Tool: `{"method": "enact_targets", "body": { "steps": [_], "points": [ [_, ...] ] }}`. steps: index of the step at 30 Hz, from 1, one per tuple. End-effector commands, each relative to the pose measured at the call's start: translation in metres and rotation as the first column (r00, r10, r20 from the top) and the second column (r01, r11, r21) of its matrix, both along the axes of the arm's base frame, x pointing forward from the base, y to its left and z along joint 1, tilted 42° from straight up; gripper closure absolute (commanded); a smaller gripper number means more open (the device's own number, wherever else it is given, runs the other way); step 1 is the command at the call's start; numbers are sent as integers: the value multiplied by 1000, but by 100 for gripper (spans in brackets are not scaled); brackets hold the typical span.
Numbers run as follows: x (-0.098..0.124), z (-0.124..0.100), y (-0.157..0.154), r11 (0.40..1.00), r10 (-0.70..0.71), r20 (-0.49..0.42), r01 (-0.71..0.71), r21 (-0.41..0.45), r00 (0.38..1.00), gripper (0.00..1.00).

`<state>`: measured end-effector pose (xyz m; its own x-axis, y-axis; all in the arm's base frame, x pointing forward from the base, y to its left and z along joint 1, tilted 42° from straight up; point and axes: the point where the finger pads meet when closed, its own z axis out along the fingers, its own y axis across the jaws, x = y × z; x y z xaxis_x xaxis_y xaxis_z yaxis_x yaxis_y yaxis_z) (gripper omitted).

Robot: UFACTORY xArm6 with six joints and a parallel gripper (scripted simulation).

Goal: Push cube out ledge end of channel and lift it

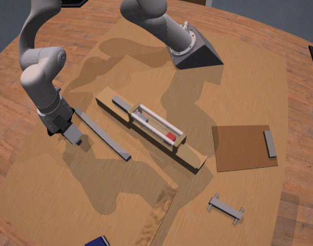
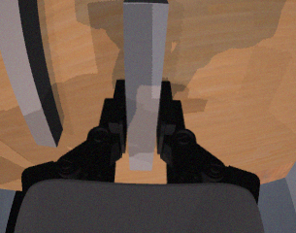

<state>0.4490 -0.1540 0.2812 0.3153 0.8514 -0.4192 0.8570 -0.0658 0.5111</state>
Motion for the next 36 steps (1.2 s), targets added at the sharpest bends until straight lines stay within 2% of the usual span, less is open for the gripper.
{"method": "enact_targets", "body": {
  "steps": [1,15,19,21,28,36],
  "points": [
    [1,1,0,1000,1,3,-1,-1,1000,100],
    [-1,5,3,1000,1,3,-1,-1,1000,100],
    [-15,29,20,1000,1,3,-1,-1,1000,100],
    [-15,29,20,1000,1,3,-1,-1,1000,100],
    [-43,82,56,1000,1,3,-1,-1,1000,100],
    [-47,88,60,1000,1,3,-1,-1,1000,100]
  ]
}}
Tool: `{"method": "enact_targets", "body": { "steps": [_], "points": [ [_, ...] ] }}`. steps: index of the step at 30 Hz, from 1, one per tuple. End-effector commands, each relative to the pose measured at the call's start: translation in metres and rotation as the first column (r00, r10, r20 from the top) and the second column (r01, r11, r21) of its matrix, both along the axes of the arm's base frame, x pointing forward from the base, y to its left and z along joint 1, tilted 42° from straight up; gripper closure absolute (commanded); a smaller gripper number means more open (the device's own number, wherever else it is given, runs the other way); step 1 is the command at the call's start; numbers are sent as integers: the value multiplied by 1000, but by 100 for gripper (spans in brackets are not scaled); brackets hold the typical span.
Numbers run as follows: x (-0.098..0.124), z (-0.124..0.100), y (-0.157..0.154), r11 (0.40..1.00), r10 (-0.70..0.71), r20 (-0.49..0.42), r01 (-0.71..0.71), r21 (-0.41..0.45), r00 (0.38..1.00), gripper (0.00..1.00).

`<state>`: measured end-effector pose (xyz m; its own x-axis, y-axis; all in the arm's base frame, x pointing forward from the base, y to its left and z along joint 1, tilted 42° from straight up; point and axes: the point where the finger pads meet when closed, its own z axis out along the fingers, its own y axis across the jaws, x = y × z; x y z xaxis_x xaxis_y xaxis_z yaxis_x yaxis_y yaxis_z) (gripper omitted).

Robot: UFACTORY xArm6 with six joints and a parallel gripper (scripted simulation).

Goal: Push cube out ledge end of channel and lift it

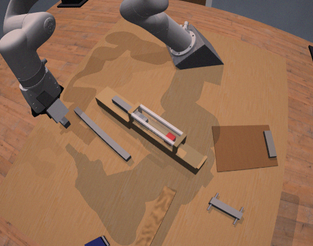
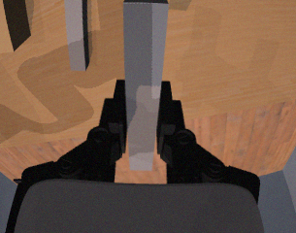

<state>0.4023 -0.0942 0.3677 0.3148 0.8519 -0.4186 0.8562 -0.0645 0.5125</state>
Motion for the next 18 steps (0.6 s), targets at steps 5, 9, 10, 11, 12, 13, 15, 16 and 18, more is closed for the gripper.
{"method": "enact_targets", "body": {
  "steps": [5,9,10,11,12,13,15,16,18],
  "points": [
    [0,1,1,1000,-1,1,1,-1,1000,100],
    [-3,1,1,1000,-1,2,1,-1,1000,100],
    [-8,0,2,1000,-2,2,2,0,1000,100],
    [-18,-2,3,1000,-3,3,3,0,1000,100],
    [-30,-5,4,1000,-5,4,5,0,1000,100],
    [-46,-9,6,1000,-7,6,7,1,1000,100],
    [-82,-25,8,1000,-13,10,13,3,1000,100],
    [-91,-32,8,1000,-16,12,16,5,1000,100],
    [-99,-39,7,1000,-18,14,18,7,1000,100]
  ]
}}
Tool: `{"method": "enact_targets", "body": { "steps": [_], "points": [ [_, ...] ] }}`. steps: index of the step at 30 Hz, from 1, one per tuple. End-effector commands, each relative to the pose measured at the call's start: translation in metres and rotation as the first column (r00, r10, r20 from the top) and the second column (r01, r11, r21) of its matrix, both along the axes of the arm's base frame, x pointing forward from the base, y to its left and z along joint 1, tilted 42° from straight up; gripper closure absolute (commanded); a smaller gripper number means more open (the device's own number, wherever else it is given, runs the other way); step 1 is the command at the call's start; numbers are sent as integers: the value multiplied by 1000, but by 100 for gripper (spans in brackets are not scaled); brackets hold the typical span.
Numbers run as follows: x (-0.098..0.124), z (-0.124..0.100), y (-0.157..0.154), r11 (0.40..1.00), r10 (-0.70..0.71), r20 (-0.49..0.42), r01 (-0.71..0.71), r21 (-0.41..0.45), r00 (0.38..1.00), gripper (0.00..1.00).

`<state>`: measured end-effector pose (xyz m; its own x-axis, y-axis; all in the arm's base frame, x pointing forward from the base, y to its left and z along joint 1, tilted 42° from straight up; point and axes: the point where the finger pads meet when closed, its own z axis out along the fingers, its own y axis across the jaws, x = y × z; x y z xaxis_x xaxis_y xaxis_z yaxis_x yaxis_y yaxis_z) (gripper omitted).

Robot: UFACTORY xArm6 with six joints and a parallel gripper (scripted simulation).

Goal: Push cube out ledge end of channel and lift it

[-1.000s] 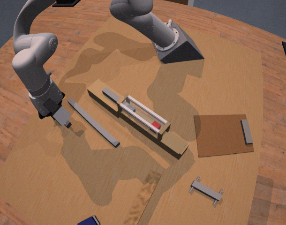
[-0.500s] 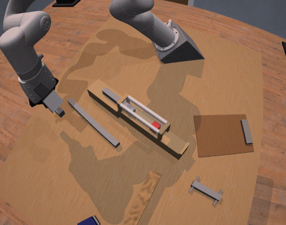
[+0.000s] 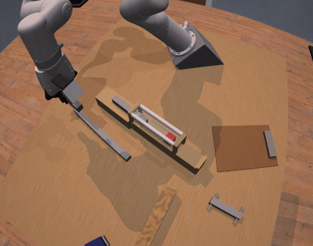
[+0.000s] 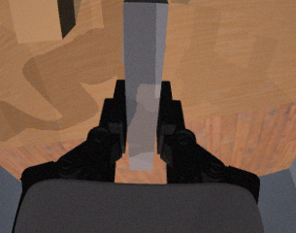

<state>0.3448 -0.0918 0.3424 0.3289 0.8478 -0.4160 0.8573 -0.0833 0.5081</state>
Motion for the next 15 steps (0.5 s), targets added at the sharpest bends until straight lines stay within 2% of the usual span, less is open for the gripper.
{"method": "enact_targets", "body": {
  "steps": [1,2,6,11,15],
  "points": [
    [-42,-14,5,1000,1,19,-1,2,1000,100],
    [-71,-33,6,1000,-2,21,2,3,1000,100],
    [-97,-63,5,1000,-8,24,8,9,1000,100],
    [-96,-68,3,1000,-8,25,8,9,1000,100],
    [-86,-86,-10,1000,-8,25,8,9,1000,100]
  ]
}}
